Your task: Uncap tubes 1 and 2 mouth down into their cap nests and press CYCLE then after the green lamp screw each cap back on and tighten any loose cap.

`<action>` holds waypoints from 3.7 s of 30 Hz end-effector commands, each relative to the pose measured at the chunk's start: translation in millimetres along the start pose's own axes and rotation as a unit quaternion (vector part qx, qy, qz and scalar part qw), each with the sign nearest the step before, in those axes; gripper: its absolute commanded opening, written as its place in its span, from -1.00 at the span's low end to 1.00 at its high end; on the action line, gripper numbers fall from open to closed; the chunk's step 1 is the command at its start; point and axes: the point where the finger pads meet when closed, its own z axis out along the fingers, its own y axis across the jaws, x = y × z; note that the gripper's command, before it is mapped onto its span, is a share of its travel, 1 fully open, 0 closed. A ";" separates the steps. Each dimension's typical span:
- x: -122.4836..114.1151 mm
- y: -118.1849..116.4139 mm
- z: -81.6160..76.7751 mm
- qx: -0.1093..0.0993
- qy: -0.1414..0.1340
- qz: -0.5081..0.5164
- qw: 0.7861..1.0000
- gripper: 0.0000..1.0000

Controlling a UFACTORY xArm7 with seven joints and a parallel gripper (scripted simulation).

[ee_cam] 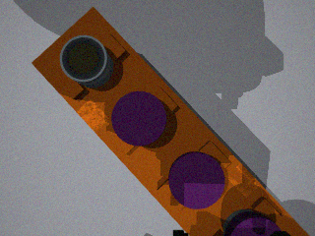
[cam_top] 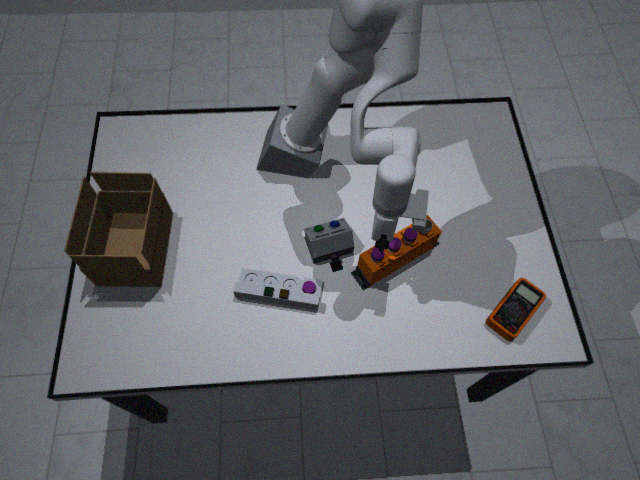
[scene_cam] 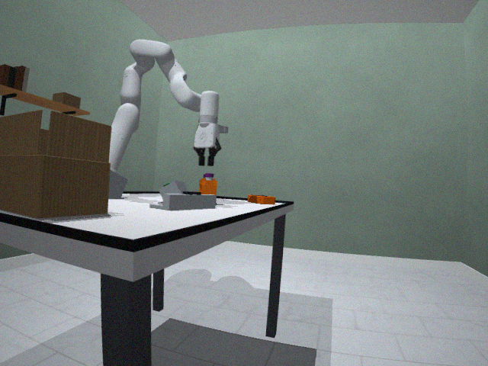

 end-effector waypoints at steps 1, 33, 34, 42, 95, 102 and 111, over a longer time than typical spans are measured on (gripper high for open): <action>30.3 -17.7 -0.4 -0.008 -0.017 0.014 1.000 -0.08; 72.4 -45.8 37.1 -0.007 -0.017 0.014 1.000 -0.08; 72.4 -45.8 37.1 -0.007 -0.017 0.014 1.000 -0.08; 72.4 -45.8 37.1 -0.007 -0.017 0.014 1.000 -0.08; 71.9 -45.8 46.9 -0.004 -0.018 -0.185 0.983 -1.00; 71.9 -45.8 46.7 -0.001 -0.018 -0.351 0.936 -1.00; 71.9 -45.8 46.5 0.002 -0.020 -0.492 0.870 -1.00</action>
